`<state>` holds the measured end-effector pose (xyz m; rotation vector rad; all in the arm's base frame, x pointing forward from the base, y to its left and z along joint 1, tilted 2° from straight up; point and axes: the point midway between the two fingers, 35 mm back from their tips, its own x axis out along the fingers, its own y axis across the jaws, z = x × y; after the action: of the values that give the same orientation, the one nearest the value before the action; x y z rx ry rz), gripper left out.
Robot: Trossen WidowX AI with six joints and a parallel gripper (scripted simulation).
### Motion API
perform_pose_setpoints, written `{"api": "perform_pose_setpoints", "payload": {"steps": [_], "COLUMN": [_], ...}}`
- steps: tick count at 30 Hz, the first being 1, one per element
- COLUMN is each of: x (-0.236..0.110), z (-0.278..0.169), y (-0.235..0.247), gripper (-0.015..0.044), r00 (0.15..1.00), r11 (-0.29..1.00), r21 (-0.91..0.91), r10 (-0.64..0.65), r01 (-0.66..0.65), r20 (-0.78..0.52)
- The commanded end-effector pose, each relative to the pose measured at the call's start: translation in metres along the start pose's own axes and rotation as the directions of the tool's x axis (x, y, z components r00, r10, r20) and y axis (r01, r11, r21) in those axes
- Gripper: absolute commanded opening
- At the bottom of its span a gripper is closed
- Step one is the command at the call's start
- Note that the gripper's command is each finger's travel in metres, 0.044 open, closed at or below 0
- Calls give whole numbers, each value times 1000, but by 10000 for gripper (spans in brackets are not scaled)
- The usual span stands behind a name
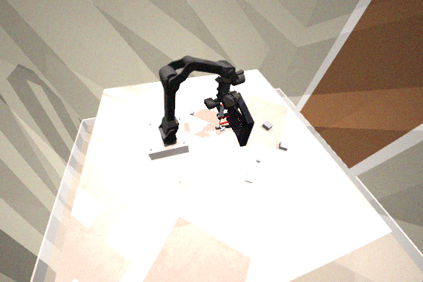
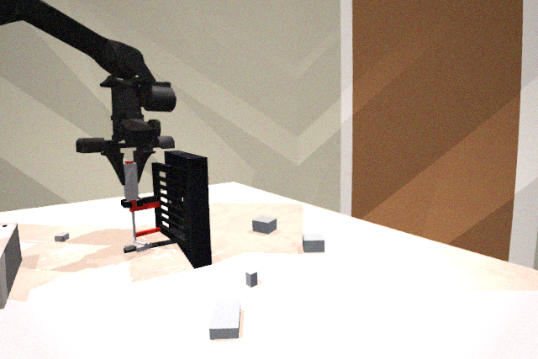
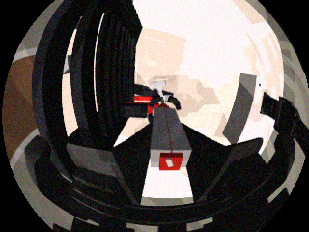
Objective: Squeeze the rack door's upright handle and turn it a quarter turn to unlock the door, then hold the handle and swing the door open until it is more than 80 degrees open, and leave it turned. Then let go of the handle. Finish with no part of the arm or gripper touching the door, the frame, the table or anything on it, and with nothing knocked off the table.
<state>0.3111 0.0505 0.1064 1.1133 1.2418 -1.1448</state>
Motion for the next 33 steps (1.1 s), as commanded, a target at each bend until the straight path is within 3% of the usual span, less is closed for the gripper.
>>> {"api": "perform_pose_setpoints", "payload": {"steps": [1, 33], "x": [0, 2], "z": [3, 42], "y": [-5, -69], "gripper": [24, 24], "r00": [1000, 1000], "r11": [994, 806], "r21": [-110, -592], "r10": [12, 6], "r01": [-11, -1], "r20": [4, 8]}}
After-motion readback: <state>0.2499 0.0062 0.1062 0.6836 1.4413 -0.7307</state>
